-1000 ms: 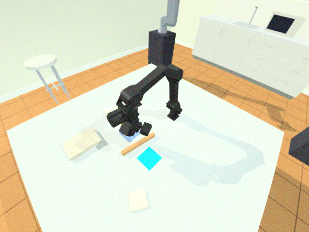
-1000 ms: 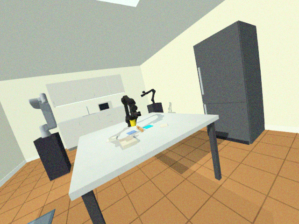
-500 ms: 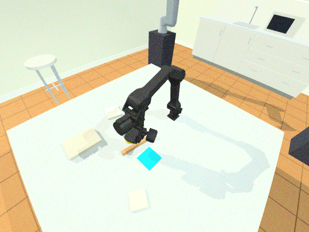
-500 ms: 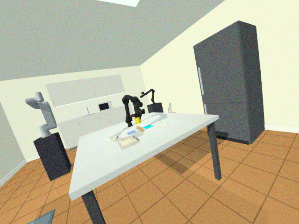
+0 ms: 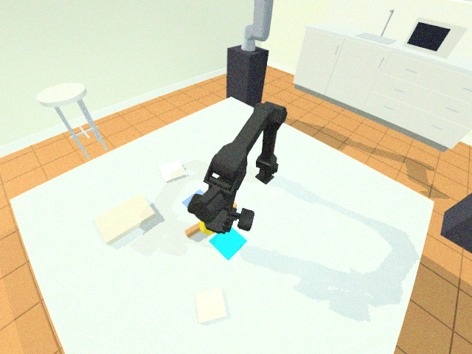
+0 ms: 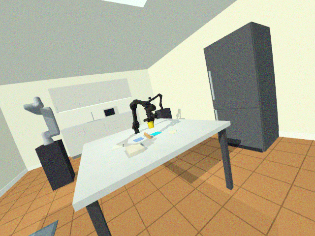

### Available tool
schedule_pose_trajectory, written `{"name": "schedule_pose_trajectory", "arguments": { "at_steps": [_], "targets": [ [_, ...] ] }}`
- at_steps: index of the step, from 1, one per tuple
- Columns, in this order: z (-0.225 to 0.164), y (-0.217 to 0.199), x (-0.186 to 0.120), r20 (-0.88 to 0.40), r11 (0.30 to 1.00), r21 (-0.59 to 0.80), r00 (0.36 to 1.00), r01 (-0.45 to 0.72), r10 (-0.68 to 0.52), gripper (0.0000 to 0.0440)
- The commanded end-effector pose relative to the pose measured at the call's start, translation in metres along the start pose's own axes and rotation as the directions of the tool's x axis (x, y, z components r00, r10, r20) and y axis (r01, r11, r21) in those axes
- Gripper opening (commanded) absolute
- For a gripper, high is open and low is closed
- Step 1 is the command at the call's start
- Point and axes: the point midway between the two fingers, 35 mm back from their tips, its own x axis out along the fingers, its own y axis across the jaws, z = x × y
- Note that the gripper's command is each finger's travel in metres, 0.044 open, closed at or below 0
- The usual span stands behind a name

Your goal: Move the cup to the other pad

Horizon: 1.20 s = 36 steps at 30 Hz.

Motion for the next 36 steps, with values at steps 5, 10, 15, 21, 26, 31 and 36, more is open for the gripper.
{"name": "schedule_pose_trajectory", "arguments": {
  "at_steps": [5,10,15,21,26,31,36],
  "targets": [
    [0.01,0.033,0.012,0.01,1.0,-0.02,1.0,-0.012,0.012,0.0],
    [0.012,0.048,0.023,0.011,1.0,-0.024,1.0,-0.011,0.011,0.0],
    [0.009,0.057,0.036,0.007,1.0,-0.017,1.0,-0.006,0.007,0.0],
    [0.002,0.065,0.053,-0.001,1.0,-0.002,1.0,-0.002,0.002,0.0],
    [-0.006,0.068,0.064,-0.014,1.0,0.01,1.0,0.003,-0.002,0.0011],
    [-0.01,0.068,0.072,-0.01,1.0,0.023,1.0,0.007,-0.006,0.0026],
    [-0.011,0.066,0.075,0.003,0.999,0.037,1.0,0.004,-0.004,0.0053]
  ]
}}
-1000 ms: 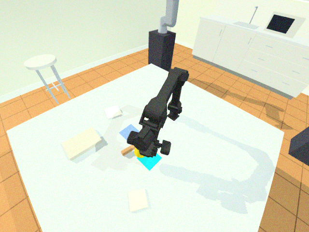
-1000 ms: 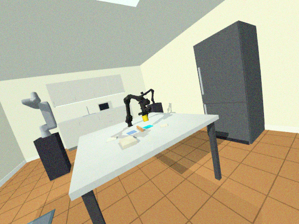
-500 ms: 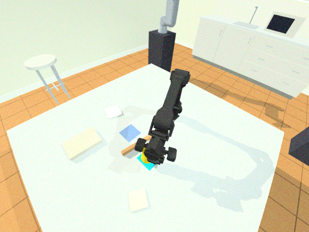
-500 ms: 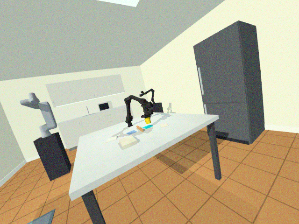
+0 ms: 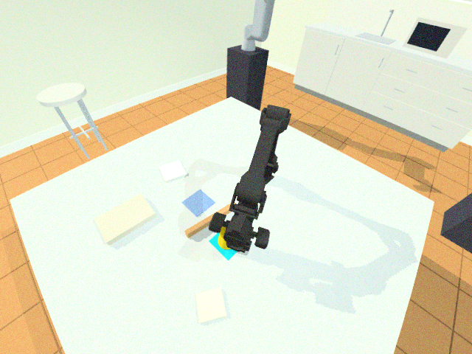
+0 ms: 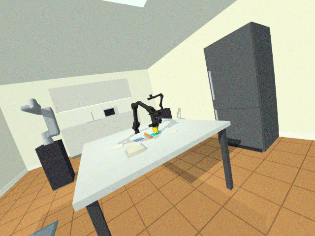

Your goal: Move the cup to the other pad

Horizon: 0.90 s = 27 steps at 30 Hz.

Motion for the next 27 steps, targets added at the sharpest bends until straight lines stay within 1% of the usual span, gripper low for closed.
{"name": "schedule_pose_trajectory", "arguments": {
  "at_steps": [1,4,8,9,18,27],
  "targets": [
    [-0.004,-0.002,0.004,0.004,1.0,0.014,1.0,0.001,-0.001,0.0061],
    [-0.002,-0.003,0.003,0.018,1.0,0.024,1.0,-0.004,0.003,0.0088],
    [0.002,-0.004,-0.002,0.047,0.999,0.042,0.999,-0.014,0.012,0.014],
    [0.004,-0.004,-0.004,0.058,0.999,0.046,0.998,-0.017,0.015,0.0145],
    [0.01,-0.007,-0.023,0.132,0.998,0.053,0.991,-0.035,0.028,0.0132],
    [0.003,-0.006,-0.043,0.161,0.996,0.067,0.986,-0.064,0.053,0.0164]
  ]
}}
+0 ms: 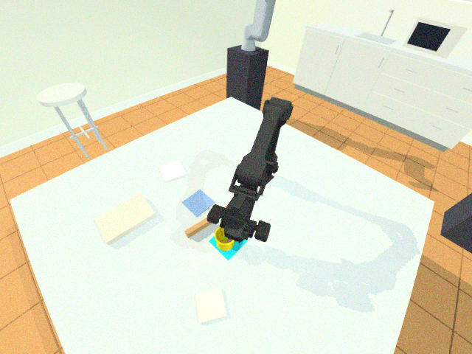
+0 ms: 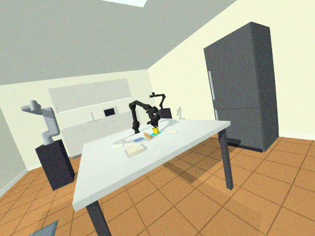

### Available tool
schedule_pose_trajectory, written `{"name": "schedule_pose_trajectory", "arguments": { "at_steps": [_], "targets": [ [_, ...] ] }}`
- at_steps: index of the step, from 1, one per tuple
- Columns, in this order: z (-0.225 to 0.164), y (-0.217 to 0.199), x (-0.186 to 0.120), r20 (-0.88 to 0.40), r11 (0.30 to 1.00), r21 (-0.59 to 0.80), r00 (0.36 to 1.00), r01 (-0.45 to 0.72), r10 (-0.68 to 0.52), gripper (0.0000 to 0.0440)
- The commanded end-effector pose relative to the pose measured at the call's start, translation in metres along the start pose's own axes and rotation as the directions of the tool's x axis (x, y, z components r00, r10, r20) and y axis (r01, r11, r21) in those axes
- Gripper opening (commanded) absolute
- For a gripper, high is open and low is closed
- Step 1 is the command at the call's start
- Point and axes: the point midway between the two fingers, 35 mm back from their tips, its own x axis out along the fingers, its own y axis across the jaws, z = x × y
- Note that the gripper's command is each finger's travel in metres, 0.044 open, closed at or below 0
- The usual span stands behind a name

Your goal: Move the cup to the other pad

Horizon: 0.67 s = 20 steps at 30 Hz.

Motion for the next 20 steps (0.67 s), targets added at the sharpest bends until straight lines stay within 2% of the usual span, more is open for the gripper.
{"name": "schedule_pose_trajectory", "arguments": {
  "at_steps": [1,9,12,20],
  "targets": [
    [-0.006,0.001,-0.008,0.005,1.0,0.013,1.0,-0.016,0.015,0.0168],
    [-0.002,0.0,-0.032,0.062,0.999,0.04,0.998,-0.028,0.026,0.0201],
    [0.0,-0.002,-0.041,0.086,0.999,0.047,0.996,-0.028,0.023,0.0227],
    [0.009,-0.009,-0.062,0.144,0.997,0.074,0.989,-0.027,0.016,0.0421]
  ]
}}
